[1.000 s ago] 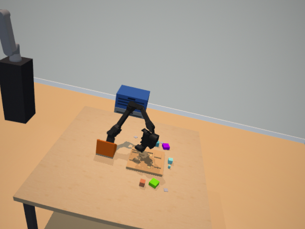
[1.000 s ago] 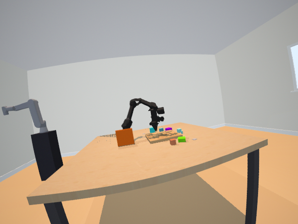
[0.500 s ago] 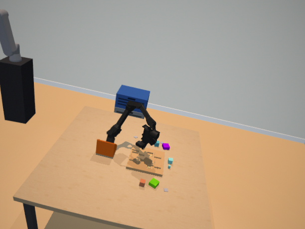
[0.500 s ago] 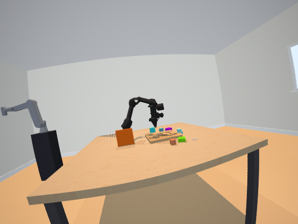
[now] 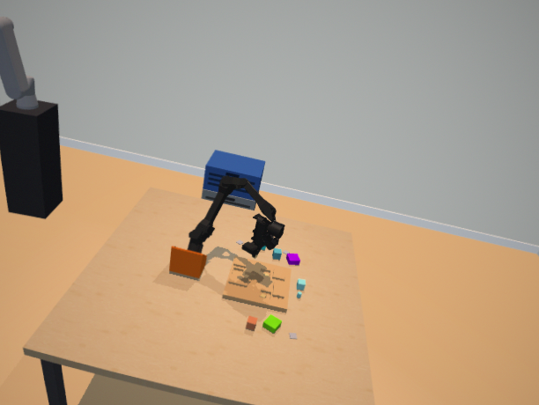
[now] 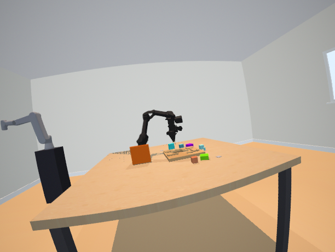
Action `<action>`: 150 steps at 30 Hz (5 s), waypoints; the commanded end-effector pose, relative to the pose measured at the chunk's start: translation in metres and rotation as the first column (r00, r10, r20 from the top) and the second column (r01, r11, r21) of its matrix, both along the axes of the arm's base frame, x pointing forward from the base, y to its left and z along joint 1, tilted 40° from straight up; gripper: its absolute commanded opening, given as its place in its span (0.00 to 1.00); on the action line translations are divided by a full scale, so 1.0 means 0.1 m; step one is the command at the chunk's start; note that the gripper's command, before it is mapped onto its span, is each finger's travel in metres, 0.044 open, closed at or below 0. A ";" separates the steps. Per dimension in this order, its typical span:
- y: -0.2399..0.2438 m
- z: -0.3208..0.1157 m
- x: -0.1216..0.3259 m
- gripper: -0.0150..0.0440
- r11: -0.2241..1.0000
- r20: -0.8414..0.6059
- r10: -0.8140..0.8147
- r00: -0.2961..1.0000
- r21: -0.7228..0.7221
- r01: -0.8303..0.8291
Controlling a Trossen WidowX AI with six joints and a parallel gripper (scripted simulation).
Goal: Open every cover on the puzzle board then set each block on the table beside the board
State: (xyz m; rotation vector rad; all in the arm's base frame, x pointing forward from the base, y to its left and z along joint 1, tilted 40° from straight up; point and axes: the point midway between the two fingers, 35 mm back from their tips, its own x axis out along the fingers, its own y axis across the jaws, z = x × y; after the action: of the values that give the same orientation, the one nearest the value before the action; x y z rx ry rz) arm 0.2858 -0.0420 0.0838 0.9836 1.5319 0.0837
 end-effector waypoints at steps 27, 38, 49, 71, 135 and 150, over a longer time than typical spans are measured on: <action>0.96 0.72 -0.28 0.39 1.000 -0.003 -0.003 1.000 0.008 0.003; 1.25 0.94 -0.50 0.39 1.000 -0.002 0.000 1.000 0.026 0.000; 1.36 0.97 -0.57 0.39 0.999 -0.002 0.002 1.000 0.033 -0.001; 1.57 0.70 -0.48 0.39 1.000 -0.002 0.003 1.000 0.027 -0.003; 1.96 0.29 -0.45 1.00 0.999 0.007 0.004 1.000 0.041 -0.005; 1.64 0.64 -0.50 1.00 0.999 0.001 0.003 1.000 0.034 -0.003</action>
State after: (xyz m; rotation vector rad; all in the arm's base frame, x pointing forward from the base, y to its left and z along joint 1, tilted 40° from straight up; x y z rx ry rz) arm 0.2381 0.1288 0.1371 1.0095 1.5382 0.1032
